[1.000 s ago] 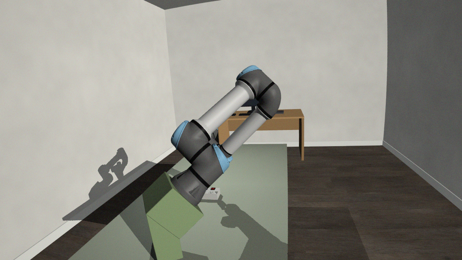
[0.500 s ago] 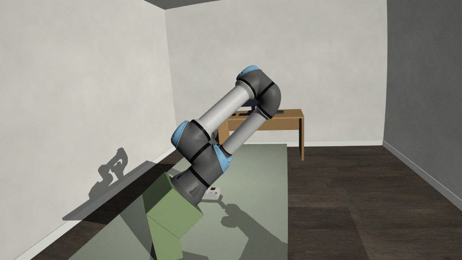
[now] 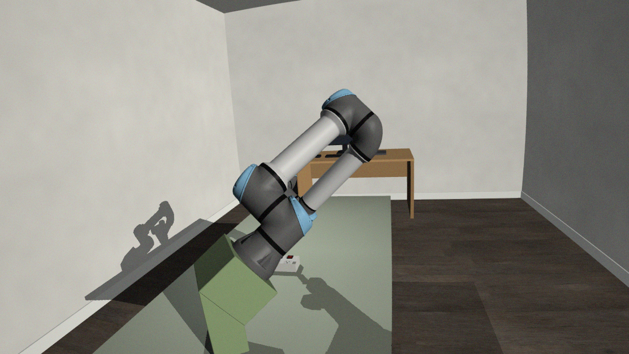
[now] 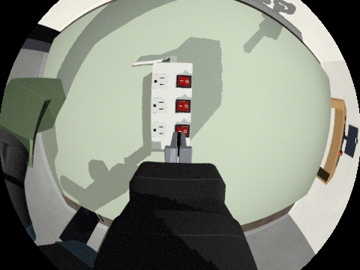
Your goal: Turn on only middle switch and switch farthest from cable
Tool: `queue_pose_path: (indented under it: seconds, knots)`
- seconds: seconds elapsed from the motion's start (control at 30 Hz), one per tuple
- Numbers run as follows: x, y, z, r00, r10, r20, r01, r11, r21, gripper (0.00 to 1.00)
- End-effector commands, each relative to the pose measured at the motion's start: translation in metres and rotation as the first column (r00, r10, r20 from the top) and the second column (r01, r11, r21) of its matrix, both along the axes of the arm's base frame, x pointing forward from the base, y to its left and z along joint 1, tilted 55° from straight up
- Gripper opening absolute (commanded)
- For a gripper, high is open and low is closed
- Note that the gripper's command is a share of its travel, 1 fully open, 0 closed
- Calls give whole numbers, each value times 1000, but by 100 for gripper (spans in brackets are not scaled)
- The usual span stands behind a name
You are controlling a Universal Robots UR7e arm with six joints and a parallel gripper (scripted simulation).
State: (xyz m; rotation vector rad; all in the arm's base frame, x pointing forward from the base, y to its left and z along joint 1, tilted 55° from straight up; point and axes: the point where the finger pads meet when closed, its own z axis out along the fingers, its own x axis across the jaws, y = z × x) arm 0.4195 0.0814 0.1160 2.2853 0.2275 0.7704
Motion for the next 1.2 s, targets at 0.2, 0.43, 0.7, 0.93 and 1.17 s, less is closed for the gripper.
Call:
queue_pose_path:
  seconds: [0.2,0.43,0.7,0.93,1.17]
  knots:
    - [1,0,0,1000,0,1,0,1000,0,0]
    - [3,-2,-2,1000,0,1,0,1000,0,0]
    - [7,-7,-7,1000,0,1,0,1000,0,0]
    - [11,-10,-11,1000,0,1,0,1000,0,0]
    - [17,-16,-16,1000,0,1,0,1000,0,0]
